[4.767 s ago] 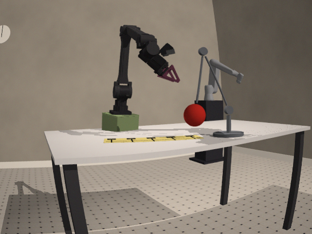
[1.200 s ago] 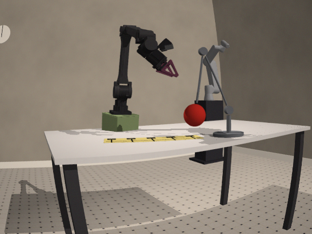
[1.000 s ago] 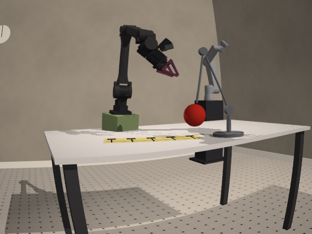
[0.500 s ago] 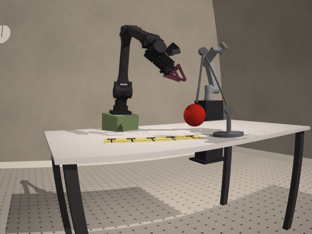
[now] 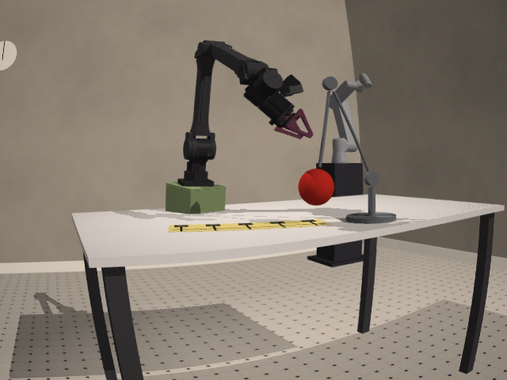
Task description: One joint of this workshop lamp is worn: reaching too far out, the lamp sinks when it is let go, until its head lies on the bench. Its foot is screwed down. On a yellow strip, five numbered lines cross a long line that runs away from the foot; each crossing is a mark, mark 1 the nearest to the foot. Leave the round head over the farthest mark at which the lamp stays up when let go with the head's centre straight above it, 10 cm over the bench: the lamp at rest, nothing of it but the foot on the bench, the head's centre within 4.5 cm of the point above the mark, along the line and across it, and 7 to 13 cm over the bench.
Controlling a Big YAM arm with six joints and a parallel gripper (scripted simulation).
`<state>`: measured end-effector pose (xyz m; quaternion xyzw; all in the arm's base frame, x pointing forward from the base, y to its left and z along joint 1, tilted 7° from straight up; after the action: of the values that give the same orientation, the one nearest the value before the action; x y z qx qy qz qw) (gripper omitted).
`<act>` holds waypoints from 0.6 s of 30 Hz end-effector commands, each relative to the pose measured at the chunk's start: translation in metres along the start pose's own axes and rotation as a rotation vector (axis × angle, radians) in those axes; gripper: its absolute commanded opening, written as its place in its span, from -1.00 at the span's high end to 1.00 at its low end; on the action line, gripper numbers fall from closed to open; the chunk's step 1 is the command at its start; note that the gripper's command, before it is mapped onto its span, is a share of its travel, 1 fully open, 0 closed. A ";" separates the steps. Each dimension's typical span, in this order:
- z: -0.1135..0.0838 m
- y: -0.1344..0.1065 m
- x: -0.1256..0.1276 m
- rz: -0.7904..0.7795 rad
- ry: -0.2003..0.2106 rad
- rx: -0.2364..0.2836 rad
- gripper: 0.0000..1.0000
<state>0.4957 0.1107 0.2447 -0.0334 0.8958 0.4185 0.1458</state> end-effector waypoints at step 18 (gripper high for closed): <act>0.042 0.007 -0.008 -0.027 -0.021 -0.004 -1.00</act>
<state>0.5074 0.1416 0.2255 -0.0424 0.8956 0.4152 0.1539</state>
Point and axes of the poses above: the point where the finger pads meet when closed, its own z axis out along the fingers, its own x axis across the jaws, y = z × x, the point moved 5 cm from there along -z, back along the fingers, and after that the axes turned 15 degrees about -z, right-handed, at the moved point
